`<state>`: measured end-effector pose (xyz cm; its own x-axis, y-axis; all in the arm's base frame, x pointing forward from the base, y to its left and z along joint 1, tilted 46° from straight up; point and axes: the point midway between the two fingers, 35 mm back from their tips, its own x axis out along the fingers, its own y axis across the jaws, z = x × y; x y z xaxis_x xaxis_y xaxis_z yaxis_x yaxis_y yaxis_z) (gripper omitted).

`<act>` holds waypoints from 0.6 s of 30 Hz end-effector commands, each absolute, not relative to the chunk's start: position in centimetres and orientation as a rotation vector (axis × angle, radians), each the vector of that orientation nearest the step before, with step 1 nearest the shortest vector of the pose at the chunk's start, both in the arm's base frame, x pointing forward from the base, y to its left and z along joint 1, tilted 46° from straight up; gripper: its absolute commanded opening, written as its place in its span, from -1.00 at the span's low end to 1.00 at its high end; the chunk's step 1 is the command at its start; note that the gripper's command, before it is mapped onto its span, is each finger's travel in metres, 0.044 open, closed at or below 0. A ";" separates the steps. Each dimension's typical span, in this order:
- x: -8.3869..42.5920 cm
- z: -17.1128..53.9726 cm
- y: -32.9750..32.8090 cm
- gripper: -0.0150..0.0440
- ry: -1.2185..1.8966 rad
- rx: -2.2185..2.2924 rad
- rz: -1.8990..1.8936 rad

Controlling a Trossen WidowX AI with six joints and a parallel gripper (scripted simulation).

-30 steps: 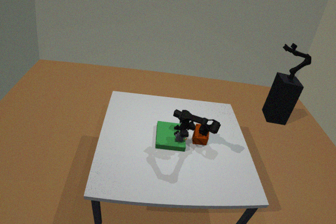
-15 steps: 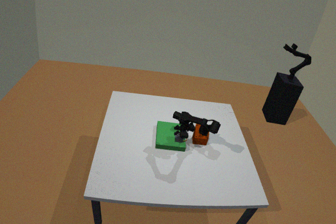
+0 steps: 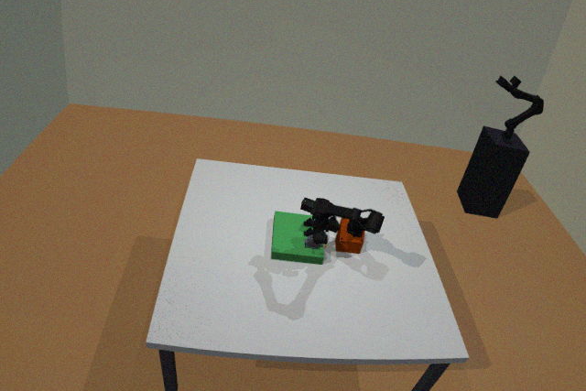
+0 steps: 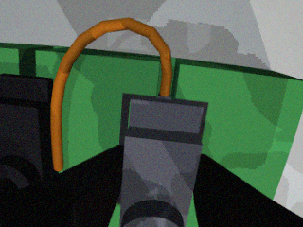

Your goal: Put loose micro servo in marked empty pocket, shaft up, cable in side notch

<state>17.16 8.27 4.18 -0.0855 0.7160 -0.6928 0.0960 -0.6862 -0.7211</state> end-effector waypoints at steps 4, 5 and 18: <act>17.2 3.7 8.7 -0.49 -0.875 -1.743 1.818; 17.2 3.7 8.8 -0.49 -0.875 -1.743 1.818; 17.0 2.8 9.7 -0.49 -0.876 -1.743 1.817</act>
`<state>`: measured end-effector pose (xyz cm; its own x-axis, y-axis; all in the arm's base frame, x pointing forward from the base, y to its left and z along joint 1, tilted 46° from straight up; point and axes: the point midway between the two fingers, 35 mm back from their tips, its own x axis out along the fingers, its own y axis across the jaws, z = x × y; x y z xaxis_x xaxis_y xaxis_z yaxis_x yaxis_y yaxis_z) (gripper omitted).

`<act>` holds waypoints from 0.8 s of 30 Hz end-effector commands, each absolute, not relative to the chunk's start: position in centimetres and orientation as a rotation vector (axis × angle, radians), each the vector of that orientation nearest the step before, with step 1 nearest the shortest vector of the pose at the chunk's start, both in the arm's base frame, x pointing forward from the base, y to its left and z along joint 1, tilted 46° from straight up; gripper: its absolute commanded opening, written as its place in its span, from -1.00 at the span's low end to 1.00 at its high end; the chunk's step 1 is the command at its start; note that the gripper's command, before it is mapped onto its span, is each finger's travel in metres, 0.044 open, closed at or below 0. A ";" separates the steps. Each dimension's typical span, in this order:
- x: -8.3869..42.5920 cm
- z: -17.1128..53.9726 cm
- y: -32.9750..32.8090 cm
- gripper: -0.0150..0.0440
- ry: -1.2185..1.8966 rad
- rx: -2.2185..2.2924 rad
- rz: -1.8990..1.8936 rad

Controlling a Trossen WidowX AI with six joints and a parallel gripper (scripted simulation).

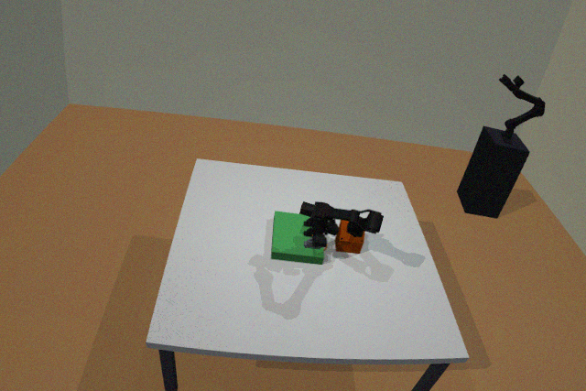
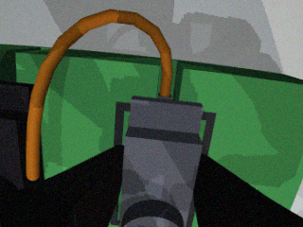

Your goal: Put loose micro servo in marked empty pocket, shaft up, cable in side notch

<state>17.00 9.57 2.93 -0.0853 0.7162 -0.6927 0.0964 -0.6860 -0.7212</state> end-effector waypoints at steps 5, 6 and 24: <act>17.0 2.8 9.7 -0.22 -0.876 -1.743 1.817; 17.0 2.8 9.7 -0.14 -0.876 -1.743 1.817; 18.1 5.4 7.2 0.41 -0.873 -1.744 1.813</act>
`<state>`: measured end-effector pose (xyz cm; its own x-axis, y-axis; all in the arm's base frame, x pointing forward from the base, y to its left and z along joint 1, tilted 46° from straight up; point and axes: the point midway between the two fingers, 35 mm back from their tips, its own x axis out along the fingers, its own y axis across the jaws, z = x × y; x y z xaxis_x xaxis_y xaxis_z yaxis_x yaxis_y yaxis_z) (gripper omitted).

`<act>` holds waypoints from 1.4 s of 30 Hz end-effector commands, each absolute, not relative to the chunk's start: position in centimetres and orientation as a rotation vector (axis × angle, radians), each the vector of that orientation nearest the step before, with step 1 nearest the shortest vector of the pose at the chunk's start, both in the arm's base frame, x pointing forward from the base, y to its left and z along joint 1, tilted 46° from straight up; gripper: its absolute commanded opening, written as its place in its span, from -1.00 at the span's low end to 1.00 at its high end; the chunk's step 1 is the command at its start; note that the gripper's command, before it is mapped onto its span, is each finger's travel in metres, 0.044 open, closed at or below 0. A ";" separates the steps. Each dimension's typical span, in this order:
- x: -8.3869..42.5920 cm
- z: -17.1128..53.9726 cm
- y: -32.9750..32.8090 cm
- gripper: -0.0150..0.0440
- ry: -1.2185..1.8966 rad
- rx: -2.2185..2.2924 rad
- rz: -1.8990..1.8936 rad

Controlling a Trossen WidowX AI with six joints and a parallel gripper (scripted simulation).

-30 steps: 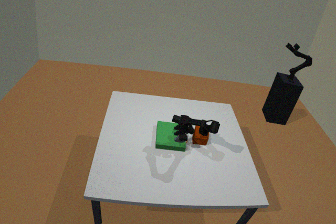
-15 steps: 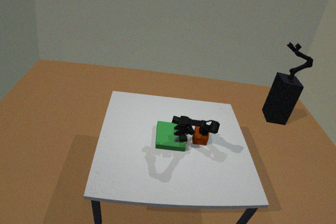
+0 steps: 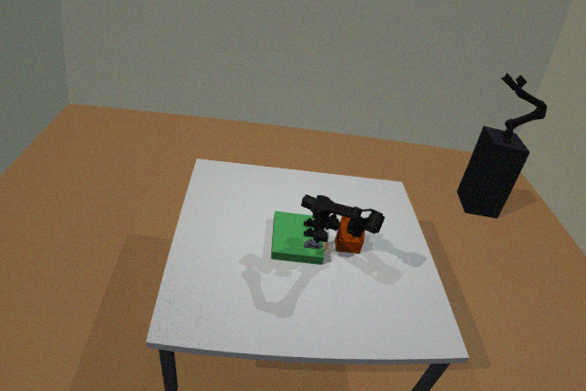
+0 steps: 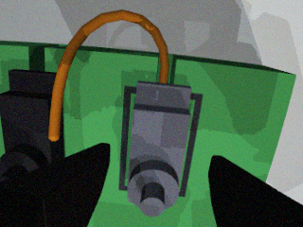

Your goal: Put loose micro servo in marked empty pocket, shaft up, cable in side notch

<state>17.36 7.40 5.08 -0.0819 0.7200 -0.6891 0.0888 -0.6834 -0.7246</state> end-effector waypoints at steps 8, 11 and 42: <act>24.8 8.4 5.2 1.00 -0.876 -1.749 1.814; 27.4 9.4 4.3 1.00 -0.876 -1.749 1.816; 28.2 13.0 0.9 1.00 -0.880 -1.752 1.806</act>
